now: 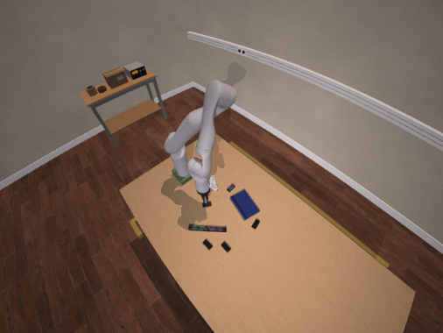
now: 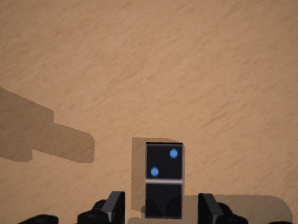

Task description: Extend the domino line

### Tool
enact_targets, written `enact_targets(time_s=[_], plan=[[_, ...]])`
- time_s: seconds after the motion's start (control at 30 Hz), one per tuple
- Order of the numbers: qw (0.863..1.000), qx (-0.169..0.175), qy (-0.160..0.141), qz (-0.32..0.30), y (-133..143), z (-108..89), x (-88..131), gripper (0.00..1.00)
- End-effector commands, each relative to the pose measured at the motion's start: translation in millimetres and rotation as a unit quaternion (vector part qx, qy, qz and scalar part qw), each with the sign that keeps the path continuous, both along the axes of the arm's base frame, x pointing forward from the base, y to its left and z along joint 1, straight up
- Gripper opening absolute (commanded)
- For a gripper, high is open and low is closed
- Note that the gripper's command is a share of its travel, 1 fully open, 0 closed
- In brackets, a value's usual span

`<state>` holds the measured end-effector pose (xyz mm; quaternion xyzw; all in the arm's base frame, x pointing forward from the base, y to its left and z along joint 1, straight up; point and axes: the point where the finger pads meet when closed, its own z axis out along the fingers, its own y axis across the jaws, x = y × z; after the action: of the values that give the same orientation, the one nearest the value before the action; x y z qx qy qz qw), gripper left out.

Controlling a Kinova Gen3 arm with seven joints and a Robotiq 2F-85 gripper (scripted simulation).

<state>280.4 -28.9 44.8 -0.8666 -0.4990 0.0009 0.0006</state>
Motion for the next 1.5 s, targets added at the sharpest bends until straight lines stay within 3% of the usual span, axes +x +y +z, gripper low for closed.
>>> enact_targets(time_s=[0.0,0.67,1.47], plan=[[1.0,0.0,-0.001,0.0,0,0.3,0,0.49],[1.0,0.0,0.0,0.0,0,-6.2,1,0.49],[1.0,0.0,0.0,0.0,0,-37.1,2,0.49]])
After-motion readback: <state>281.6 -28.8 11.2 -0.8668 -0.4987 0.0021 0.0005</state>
